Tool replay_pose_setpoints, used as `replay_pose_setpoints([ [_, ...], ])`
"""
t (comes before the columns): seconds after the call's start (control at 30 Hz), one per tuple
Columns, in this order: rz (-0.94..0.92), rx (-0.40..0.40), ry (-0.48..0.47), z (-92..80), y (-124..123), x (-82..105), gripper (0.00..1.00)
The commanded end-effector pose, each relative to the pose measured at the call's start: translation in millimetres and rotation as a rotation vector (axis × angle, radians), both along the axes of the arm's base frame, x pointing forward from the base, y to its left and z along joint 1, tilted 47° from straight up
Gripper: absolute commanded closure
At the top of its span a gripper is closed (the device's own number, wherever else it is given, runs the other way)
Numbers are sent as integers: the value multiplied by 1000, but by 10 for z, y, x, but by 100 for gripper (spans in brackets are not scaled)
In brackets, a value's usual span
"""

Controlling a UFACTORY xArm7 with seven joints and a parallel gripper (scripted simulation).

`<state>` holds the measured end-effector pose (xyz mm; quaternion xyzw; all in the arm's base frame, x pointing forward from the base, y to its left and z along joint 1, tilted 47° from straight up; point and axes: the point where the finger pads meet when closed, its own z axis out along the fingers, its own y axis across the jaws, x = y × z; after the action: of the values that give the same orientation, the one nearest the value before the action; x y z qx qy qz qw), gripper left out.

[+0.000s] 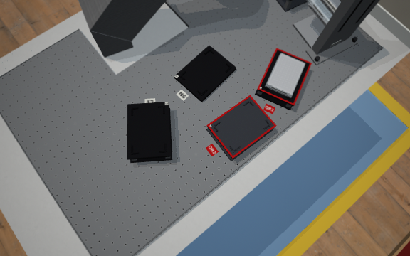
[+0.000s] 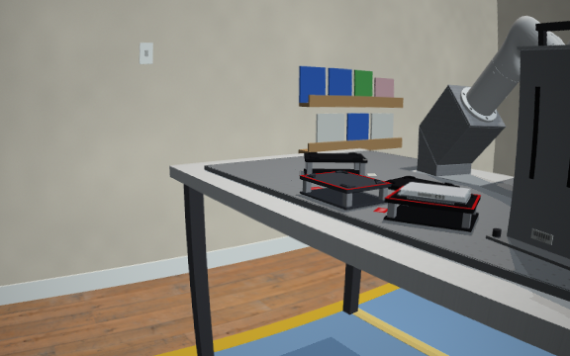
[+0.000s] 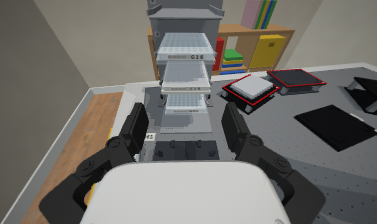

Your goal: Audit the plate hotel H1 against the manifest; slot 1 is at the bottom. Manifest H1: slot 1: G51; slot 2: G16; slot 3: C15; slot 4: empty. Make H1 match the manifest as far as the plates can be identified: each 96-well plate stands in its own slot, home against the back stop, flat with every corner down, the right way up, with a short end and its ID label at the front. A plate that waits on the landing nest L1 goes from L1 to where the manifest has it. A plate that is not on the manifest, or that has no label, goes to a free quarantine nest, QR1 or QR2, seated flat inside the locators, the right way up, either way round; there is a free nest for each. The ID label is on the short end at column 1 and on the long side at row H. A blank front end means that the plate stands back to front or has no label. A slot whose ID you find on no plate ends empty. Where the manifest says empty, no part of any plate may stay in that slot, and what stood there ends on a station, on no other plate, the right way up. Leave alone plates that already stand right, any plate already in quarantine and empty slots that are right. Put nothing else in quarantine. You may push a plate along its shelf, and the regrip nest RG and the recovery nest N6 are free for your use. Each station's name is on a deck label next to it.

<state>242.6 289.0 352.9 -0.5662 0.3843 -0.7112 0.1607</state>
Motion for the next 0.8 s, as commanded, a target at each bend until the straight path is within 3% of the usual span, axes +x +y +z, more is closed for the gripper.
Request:
replay_pose_setpoints([
  [0.0,1,2,0,69,-68,-35,0],
  [0.4,1,2,0,273,-286,-134,0],
  [0.77,1,2,0,273,-286,-134,0],
])
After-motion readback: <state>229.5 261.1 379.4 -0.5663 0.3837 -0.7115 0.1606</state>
